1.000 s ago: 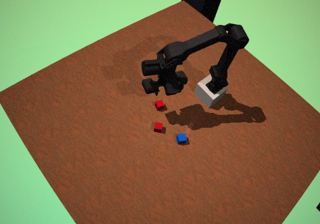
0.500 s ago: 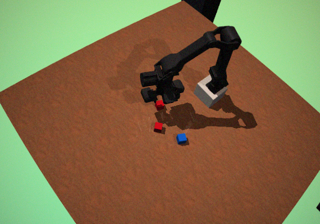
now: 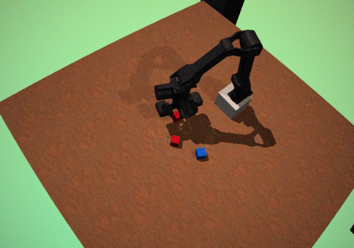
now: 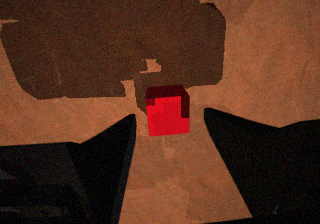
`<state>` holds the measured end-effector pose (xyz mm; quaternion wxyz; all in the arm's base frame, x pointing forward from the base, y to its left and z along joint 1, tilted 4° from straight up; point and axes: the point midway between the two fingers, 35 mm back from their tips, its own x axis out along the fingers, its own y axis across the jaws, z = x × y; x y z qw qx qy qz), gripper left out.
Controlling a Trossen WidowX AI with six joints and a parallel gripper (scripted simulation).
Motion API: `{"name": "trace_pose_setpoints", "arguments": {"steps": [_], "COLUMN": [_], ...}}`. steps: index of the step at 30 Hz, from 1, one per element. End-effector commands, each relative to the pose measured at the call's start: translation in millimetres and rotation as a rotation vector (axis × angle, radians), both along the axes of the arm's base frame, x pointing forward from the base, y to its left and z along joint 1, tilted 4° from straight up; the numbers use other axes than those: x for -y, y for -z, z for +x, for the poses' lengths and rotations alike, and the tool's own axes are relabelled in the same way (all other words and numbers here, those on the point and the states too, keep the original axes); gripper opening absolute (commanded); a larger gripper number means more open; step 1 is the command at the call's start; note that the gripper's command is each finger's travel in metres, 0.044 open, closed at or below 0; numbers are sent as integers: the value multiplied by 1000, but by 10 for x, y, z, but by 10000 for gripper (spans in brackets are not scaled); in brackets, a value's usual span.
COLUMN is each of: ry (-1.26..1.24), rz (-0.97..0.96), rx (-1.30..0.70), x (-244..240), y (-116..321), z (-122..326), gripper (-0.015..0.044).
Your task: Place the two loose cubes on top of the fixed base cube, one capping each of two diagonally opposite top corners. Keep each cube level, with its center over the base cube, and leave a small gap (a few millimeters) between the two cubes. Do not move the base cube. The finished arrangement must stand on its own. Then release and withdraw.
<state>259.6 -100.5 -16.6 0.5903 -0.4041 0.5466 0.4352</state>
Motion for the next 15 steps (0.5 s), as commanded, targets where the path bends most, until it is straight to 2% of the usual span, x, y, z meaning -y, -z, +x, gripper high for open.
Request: {"name": "trace_pose_setpoints", "arguments": {"steps": [1,9,15], "ry": [3,3,3], "rz": [-2,-2,-2], "rx": [-3,-3,-3], "x": [-2,-12,-12], "y": [63,168,168], "z": [-7,-9,-9], "gripper": [265,265,107]}}
